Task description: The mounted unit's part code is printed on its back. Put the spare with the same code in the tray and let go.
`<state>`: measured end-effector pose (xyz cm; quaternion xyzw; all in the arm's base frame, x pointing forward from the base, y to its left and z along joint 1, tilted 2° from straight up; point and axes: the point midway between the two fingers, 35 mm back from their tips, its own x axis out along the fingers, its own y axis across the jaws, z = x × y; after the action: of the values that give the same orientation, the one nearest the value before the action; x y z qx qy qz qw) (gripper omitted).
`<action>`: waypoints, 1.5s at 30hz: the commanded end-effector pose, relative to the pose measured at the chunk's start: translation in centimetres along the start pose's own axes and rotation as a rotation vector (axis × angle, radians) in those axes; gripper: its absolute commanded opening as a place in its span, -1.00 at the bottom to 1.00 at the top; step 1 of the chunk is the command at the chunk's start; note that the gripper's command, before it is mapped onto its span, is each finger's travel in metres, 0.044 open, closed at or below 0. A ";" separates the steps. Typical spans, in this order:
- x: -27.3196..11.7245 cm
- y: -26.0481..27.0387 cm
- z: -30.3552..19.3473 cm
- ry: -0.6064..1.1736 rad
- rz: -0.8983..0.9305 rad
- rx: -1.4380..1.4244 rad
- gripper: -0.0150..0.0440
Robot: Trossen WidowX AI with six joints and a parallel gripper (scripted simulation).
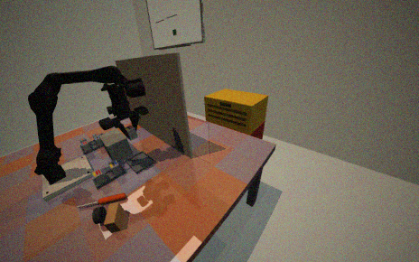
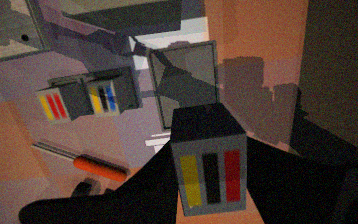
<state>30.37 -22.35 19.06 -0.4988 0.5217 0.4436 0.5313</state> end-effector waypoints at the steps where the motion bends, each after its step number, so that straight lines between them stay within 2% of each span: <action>1: 0.5 0.0 0.1 -0.008 0.002 -0.004 -0.49; 45: 3.5 -0.4 -0.1 -0.008 0.002 -0.004 -0.49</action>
<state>30.94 -22.77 16.04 -0.4990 0.5216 0.4434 0.5314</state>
